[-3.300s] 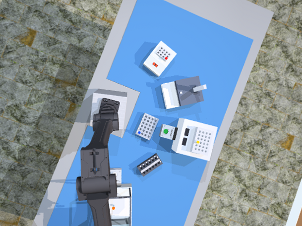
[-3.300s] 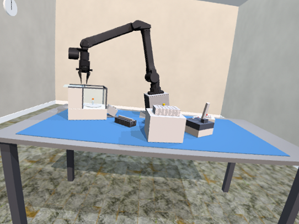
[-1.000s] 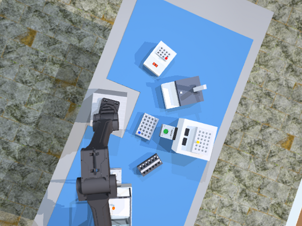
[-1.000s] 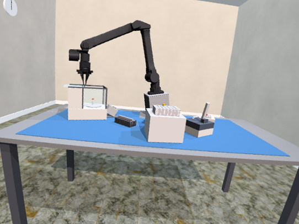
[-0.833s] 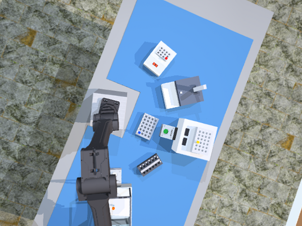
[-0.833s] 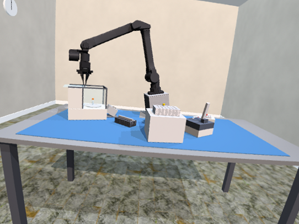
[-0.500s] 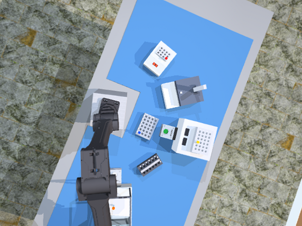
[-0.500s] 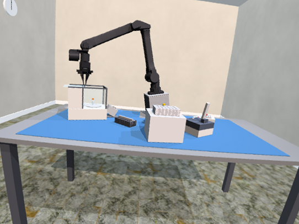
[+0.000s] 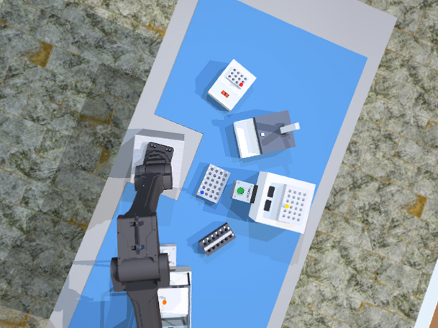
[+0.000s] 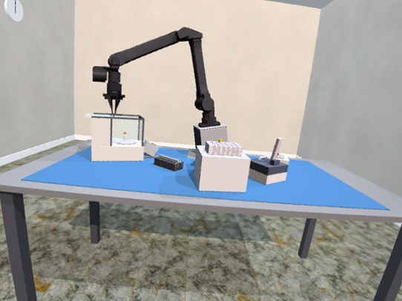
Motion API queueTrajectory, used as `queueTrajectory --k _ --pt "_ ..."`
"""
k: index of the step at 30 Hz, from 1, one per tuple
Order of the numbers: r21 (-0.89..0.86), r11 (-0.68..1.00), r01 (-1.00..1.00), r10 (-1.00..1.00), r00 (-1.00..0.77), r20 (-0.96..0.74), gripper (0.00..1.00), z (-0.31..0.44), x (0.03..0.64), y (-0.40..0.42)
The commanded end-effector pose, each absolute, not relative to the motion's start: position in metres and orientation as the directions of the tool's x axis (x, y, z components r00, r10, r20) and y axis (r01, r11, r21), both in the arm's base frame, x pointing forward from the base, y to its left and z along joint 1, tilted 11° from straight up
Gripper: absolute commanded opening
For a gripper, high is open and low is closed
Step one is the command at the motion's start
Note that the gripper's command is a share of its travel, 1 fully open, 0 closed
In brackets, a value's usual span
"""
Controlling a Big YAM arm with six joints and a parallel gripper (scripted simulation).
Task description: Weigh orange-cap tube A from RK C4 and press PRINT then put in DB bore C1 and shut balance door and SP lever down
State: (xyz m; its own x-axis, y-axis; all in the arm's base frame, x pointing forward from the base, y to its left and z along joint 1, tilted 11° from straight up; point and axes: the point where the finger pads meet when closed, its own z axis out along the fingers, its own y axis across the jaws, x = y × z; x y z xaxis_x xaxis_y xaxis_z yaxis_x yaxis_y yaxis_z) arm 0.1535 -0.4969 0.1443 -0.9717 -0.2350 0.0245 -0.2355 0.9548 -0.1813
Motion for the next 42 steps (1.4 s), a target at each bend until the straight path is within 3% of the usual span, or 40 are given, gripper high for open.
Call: queueTrajectory --k 1,42 --pt "-0.225 0.946 -0.234 -0.236 -0.972 0.02 0.06 0.159 0.156 -0.508" --pt "-0.226 0.947 -0.228 -0.23 -0.973 0.02 0.06 0.151 0.147 -0.469"
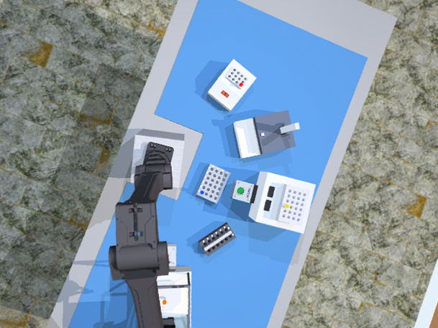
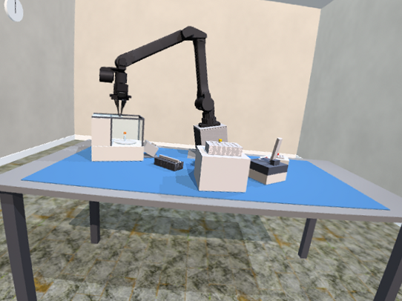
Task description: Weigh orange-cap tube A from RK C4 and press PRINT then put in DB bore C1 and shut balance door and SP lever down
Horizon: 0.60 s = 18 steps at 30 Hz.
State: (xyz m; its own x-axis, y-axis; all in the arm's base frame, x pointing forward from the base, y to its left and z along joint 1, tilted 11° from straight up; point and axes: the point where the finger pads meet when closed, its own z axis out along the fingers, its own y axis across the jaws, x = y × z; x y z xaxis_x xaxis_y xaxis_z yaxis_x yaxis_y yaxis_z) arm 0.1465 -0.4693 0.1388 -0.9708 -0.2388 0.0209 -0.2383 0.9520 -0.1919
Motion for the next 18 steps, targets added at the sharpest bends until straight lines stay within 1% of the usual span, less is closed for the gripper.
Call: queueTrajectory --k 1,18 --pt "-0.223 0.948 -0.227 -0.228 -0.973 0.02 0.06 0.151 0.146 -0.468" --pt "-0.222 0.948 -0.226 -0.227 -0.974 0.02 0.06 0.147 0.142 -0.454"
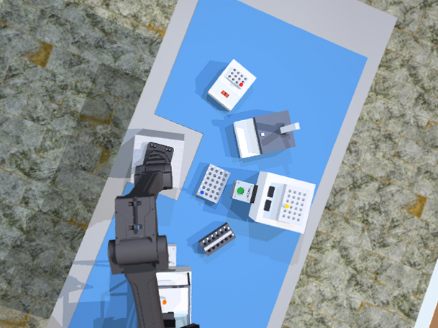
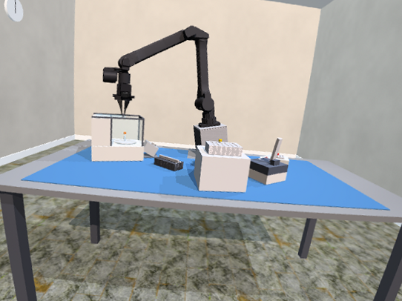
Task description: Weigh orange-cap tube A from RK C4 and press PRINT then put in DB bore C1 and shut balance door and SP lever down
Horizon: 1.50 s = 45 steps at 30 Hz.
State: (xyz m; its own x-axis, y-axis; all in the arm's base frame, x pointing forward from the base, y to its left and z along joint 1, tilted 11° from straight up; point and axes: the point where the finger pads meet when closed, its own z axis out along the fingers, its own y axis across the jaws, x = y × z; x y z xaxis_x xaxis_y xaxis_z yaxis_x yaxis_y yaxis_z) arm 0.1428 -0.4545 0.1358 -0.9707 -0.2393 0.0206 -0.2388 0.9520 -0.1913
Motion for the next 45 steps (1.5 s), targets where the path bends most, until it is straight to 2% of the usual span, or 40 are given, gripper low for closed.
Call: queueTrajectory --k 1,45 --pt "-0.226 0.948 -0.225 -0.227 -0.974 0.019 0.06 0.147 0.143 -0.453" --pt "-0.223 0.948 -0.228 -0.229 -0.973 0.02 0.06 0.138 0.134 -0.415"
